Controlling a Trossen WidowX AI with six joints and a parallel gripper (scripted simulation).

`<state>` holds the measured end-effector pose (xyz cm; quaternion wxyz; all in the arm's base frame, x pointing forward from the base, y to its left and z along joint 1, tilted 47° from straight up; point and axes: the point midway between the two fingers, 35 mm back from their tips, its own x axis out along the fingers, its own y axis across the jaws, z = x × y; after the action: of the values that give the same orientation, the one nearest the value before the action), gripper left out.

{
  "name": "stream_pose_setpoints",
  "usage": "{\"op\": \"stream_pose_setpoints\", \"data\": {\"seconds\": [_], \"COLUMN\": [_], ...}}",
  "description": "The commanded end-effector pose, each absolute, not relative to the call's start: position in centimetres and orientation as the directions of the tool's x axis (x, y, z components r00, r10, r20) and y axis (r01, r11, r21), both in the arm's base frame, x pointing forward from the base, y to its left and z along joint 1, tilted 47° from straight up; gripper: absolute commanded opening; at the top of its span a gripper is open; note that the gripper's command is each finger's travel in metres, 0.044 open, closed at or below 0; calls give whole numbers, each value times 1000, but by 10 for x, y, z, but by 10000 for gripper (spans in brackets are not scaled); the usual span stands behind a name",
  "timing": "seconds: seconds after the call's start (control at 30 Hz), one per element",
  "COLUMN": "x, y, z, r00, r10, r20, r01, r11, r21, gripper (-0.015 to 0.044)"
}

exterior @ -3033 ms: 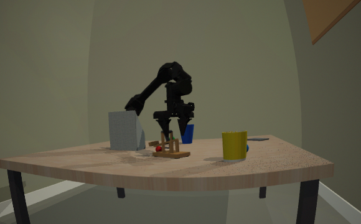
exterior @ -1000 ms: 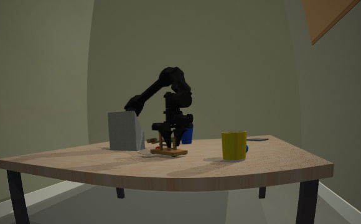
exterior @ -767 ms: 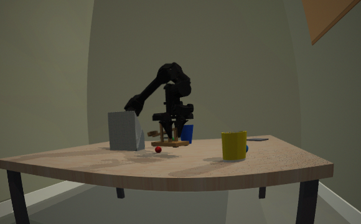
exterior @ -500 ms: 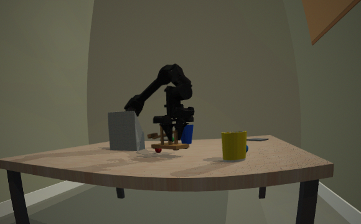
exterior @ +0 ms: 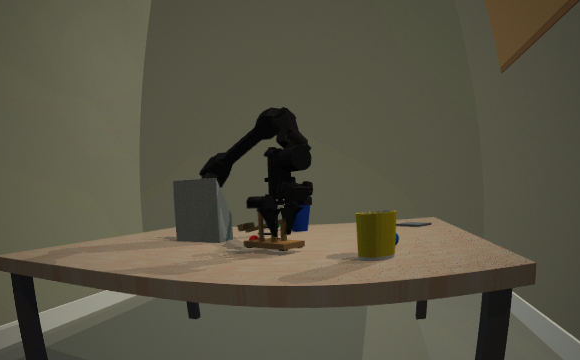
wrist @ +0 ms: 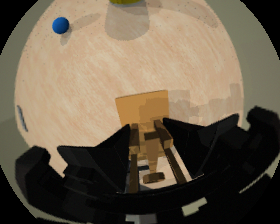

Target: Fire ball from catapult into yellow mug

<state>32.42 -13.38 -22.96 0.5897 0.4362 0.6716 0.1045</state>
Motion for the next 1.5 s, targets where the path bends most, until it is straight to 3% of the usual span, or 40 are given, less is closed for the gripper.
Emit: {"op": "stream_pose_setpoints", "data": {"seconds": [0.0,0.37,0.8,0.93,1.07,1.3,1.47], "x": [324,325,325,323,314,315,308], "y": [-130,-126,-126,-157,-197,-189,-234], "z": [-233,-236,-236,-209,-167,-178,-135], "r00": [81,76,76,76,75,82,106], "r10": [712,710,710,707,708,711,691], "r20": [-697,-700,-700,-703,-702,-699,-715], "r01": [471,463,463,465,467,477,470], "r11": [589,596,596,598,597,587,598], "r21": [657,656,656,653,652,653,649], "gripper": [0,0,341,440,440,440,440]}}
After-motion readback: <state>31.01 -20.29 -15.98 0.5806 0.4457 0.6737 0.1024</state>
